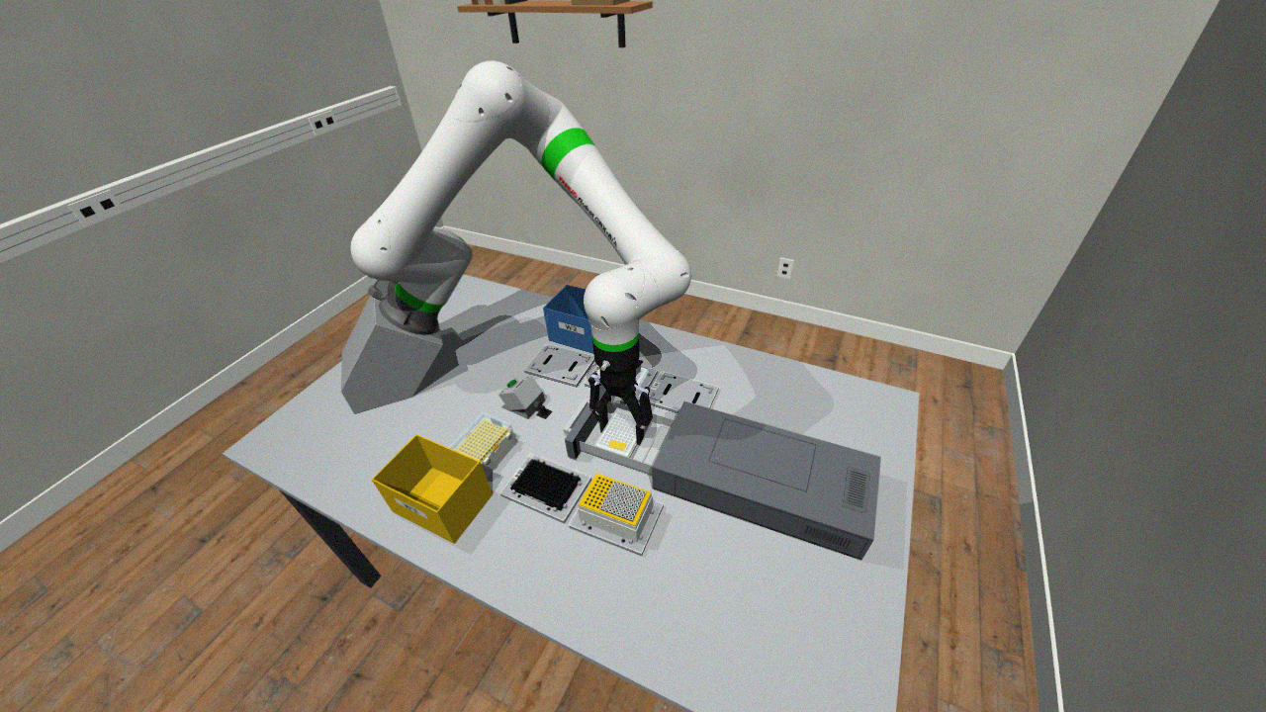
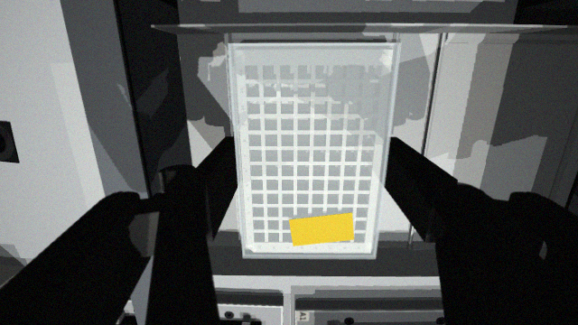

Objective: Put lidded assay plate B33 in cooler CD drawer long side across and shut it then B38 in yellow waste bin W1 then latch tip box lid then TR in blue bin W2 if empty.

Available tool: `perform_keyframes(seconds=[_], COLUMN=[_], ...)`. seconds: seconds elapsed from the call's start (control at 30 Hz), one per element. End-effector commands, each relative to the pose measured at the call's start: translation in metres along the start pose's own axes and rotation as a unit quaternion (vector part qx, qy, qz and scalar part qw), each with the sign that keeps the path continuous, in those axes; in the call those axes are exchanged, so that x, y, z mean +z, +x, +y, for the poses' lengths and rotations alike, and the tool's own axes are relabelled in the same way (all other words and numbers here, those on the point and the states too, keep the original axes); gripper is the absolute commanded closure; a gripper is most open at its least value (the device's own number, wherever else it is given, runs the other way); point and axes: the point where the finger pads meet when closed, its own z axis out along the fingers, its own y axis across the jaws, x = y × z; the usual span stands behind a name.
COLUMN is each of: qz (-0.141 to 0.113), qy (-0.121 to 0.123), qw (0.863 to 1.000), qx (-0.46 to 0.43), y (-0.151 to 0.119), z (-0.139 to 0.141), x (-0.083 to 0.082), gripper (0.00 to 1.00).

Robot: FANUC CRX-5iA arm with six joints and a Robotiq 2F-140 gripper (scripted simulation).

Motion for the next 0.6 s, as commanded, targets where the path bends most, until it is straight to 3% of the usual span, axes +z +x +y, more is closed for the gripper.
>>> perform_keyframes(seconds=[0.0, 0.57], qz=[0.0, 0.0], qy=[-0.001, -0.001], qw=[1.0, 1.0], qx=[0.0, 0.0], y=[-0.0003, -0.0003], z=[0.0007, 0.0007], x=[-0.0003, 0.0037], gripper=[0.9, 0.9])
